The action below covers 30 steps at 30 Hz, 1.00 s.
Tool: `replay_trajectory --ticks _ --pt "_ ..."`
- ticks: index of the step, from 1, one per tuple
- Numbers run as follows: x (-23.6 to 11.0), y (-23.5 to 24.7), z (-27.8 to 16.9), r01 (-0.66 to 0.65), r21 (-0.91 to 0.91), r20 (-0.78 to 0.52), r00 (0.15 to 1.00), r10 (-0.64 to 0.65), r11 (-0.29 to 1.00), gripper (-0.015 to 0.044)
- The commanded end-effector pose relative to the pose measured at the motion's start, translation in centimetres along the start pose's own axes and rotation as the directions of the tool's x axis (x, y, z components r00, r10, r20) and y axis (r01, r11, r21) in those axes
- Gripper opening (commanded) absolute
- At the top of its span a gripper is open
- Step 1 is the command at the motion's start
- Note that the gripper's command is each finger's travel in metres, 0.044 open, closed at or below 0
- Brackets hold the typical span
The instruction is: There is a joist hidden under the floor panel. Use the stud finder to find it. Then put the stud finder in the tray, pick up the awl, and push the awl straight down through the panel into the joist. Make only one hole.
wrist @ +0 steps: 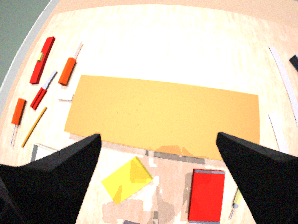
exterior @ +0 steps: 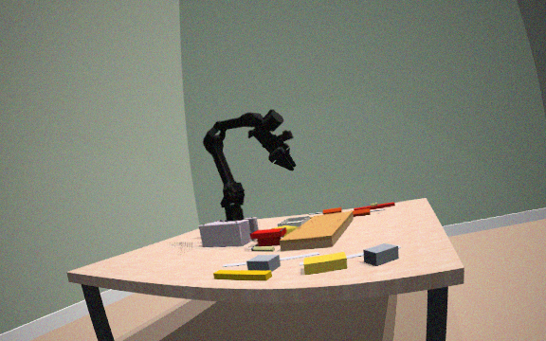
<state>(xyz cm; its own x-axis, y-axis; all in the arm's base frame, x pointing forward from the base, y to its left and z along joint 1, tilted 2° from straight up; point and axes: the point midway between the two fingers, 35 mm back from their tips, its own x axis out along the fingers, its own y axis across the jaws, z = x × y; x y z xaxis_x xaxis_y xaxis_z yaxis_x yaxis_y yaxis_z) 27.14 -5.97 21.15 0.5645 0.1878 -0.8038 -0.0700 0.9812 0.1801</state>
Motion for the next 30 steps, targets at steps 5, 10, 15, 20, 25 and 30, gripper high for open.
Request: replay_trajectory --ticks 5,10,15,20,25,30 --pt "6.2 -8.2 -8.9 0.163 0.032 -0.373 0.917 -0.14 0.986 0.044" --pt "8.0 -11.2 -15.8 0.196 0.018 -0.591 0.793 -0.147 0.981 0.044" --pt "8.2 -11.5 -16.7 0.196 0.015 -0.617 0.774 -0.145 0.981 0.044" --pt "8.0 -11.5 -16.9 0.196 0.015 -0.617 0.773 -0.145 0.981 0.044" --pt "7.8 -11.5 -17.3 0.196 0.015 -0.617 0.773 -0.145 0.981 0.044" --pt "8.4 -11.6 -17.6 0.196 0.016 -0.617 0.773 -0.144 0.98 0.044"
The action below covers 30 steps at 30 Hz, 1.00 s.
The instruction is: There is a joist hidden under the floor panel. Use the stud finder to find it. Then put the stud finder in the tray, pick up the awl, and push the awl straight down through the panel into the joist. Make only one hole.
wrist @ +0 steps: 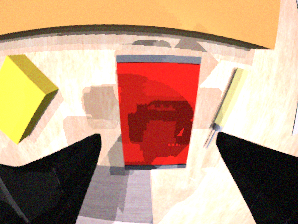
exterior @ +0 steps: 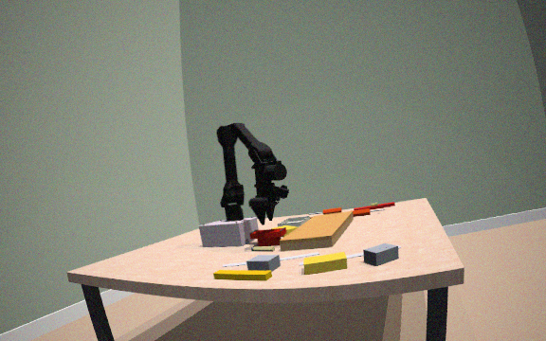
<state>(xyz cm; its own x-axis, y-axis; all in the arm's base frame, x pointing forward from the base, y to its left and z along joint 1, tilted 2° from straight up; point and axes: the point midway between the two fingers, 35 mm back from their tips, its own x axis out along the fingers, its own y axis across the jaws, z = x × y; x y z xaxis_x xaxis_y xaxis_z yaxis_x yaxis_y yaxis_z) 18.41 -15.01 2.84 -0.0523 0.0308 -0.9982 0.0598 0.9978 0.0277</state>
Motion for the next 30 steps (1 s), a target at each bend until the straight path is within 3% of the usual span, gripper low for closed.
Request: replay_trajectory --ticks 1,28,30 --pt "0.7 0.0 -0.2 0.0 -0.004 -0.009 1.0 0.0 1.0 0.044" --pt "4.9 0.1 0.0 0.0 -0.005 -0.009 1.0 0.0 1.0 0.044" --pt "4.9 0.1 0.0 0.0 -0.005 -0.009 1.0 0.0 1.0 0.0387"
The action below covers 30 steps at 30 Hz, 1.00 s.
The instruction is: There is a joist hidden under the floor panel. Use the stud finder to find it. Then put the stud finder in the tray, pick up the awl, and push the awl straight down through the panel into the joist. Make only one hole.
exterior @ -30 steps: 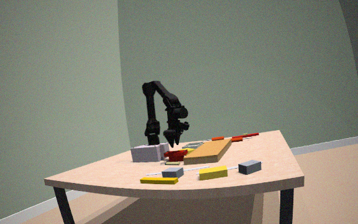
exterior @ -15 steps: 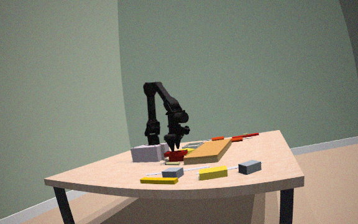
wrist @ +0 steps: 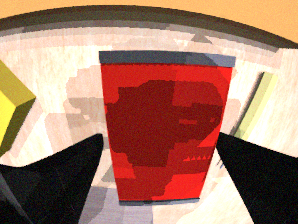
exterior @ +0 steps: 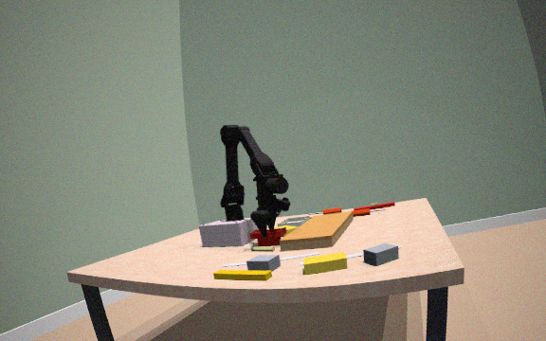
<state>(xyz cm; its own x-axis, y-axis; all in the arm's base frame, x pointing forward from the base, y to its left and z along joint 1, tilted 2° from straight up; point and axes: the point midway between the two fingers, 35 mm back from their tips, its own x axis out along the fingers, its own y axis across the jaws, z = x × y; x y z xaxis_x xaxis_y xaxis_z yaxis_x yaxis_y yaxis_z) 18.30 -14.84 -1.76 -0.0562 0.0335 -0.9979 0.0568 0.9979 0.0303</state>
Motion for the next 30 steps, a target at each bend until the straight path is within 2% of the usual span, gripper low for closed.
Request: replay_trajectory --ticks 1,13,24,30 --pt "0.3 0.0 -0.1 0.002 -0.002 -0.005 1.0 -0.002 1.0 0.0361" --pt "0.3 0.0 -0.1 0.002 -0.002 -0.005 1.0 -0.002 1.0 0.0281" --pt "-1.3 0.0 -0.2 0.002 -0.002 -0.005 1.0 -0.002 1.0 0.0" --pt "-2.4 0.0 -0.2 0.002 -0.002 -0.005 1.0 -0.002 1.0 0.0"
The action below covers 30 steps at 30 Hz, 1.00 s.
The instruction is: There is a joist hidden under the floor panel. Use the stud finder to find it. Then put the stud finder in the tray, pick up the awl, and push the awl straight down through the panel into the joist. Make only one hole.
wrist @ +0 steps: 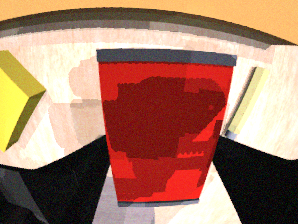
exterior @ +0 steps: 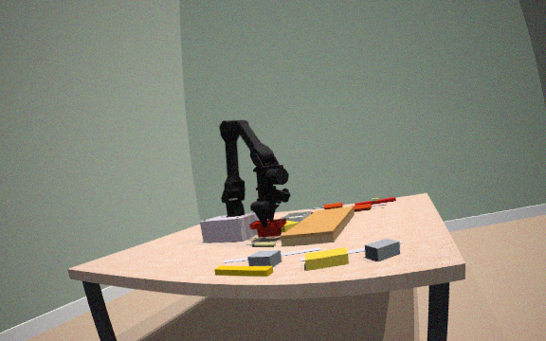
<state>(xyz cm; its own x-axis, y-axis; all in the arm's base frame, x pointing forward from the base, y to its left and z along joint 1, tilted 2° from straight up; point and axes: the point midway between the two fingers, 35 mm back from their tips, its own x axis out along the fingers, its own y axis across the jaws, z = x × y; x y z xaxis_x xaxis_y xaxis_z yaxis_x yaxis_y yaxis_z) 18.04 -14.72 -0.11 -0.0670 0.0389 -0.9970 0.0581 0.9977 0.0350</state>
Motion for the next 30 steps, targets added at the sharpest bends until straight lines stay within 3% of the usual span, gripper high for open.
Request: replay_trajectory --ticks 1,8,17,30 --pt "-1.0 -0.2 0.1 0.007 -0.003 0.006 1.0 -0.007 1.0 0.0" --pt "-1.6 -0.4 0.0 0.007 -0.003 0.006 1.0 -0.007 1.0 0.0" --pt "-1.7 -4.2 0.0 0.011 -0.003 0.006 1.0 -0.011 1.0 0.0" --pt "-1.6 -4.0 0.0 0.065 0.0 -0.001 0.998 -0.065 0.998 0.0"
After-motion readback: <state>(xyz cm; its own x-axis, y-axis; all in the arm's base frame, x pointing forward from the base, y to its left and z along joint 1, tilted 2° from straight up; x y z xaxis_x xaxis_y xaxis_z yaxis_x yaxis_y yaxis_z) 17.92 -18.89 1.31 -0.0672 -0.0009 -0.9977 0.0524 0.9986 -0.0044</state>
